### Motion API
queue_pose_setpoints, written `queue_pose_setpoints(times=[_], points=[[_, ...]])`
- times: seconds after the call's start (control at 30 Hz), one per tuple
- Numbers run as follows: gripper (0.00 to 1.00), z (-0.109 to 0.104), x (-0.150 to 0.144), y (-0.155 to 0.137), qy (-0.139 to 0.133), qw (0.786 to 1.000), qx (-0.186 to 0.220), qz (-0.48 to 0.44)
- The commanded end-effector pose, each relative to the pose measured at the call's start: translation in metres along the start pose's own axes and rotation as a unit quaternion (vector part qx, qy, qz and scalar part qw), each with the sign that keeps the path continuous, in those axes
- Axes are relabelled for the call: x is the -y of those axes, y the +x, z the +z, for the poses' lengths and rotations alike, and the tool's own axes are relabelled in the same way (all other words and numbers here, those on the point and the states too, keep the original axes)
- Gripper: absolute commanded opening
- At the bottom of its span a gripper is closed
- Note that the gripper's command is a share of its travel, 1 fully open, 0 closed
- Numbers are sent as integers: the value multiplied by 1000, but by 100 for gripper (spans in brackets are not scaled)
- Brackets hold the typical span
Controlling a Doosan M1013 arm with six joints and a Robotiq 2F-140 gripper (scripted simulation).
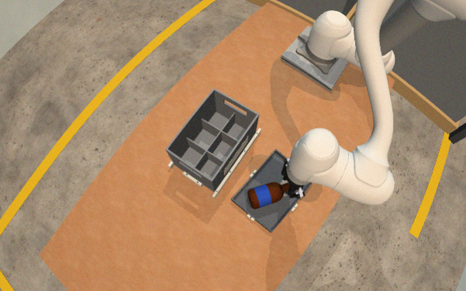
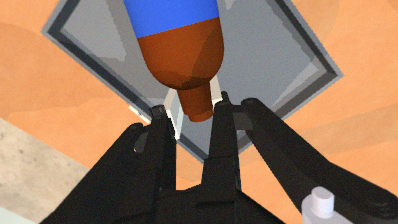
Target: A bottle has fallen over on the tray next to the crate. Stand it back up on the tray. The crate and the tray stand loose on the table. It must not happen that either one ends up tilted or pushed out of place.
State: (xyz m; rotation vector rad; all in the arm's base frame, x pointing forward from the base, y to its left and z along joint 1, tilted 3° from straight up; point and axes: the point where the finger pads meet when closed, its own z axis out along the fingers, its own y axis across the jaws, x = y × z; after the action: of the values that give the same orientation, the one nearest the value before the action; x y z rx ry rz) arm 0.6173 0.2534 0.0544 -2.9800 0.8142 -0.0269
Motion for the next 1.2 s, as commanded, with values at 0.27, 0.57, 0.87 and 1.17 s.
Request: queue_pose_setpoints(times=[0.27,0.57,0.87,1.17], points=[[10,-6,0,0,0,1000,0,0],[10,-12,0,0,0,1000,0,0],[10,-23,0,0,0,1000,0,0],[10,-33,0,0,0,1000,0,0]])
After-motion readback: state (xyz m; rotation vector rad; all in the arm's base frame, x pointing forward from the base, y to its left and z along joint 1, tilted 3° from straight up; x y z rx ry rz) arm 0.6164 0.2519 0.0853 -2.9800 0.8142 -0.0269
